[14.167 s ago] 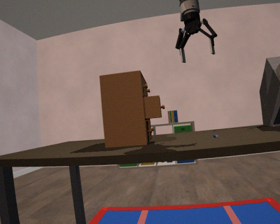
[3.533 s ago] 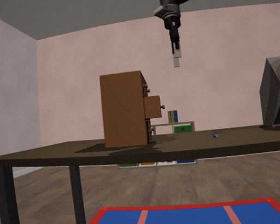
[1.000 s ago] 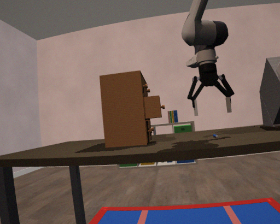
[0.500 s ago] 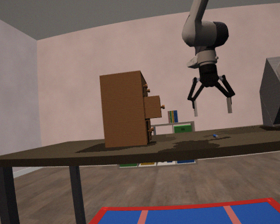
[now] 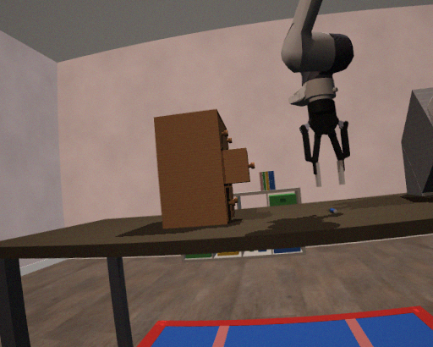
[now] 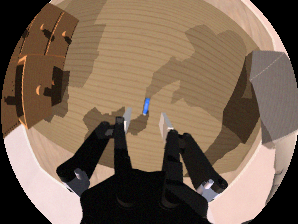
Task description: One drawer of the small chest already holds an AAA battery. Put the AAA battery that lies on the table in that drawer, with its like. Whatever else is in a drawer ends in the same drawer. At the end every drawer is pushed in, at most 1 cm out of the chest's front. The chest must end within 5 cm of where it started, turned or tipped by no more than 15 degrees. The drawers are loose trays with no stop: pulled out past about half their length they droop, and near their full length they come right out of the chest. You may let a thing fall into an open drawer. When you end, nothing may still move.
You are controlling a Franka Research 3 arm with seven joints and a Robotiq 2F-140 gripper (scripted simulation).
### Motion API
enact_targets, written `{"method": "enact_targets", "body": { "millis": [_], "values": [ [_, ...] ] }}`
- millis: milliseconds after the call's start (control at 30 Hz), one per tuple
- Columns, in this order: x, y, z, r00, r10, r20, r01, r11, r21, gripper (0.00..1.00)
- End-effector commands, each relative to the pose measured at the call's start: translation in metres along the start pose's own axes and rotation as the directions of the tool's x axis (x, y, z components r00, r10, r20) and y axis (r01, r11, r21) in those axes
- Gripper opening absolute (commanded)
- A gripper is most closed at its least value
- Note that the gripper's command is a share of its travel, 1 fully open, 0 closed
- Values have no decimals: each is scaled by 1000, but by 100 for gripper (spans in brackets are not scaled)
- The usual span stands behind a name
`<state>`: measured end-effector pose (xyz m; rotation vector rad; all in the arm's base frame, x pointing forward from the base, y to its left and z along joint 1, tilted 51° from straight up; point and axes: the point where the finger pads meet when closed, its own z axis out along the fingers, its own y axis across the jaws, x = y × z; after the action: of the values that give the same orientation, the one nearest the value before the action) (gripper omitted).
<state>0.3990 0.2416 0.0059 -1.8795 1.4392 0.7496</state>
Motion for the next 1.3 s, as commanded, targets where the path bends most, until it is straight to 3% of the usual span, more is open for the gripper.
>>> {"method": "enact_targets", "body": {
  "millis": [0, 567, 1267],
  "values": [
    [1, 1, 1, 1000, 13, -1, -13, 1000, 0, 15],
    [1, 1, 4, 1000, 13, -1, -13, 1000, 0, 15],
    [1, 1, 46, 1000, 13, -1, -13, 1000, 0, 15]
  ]
}}
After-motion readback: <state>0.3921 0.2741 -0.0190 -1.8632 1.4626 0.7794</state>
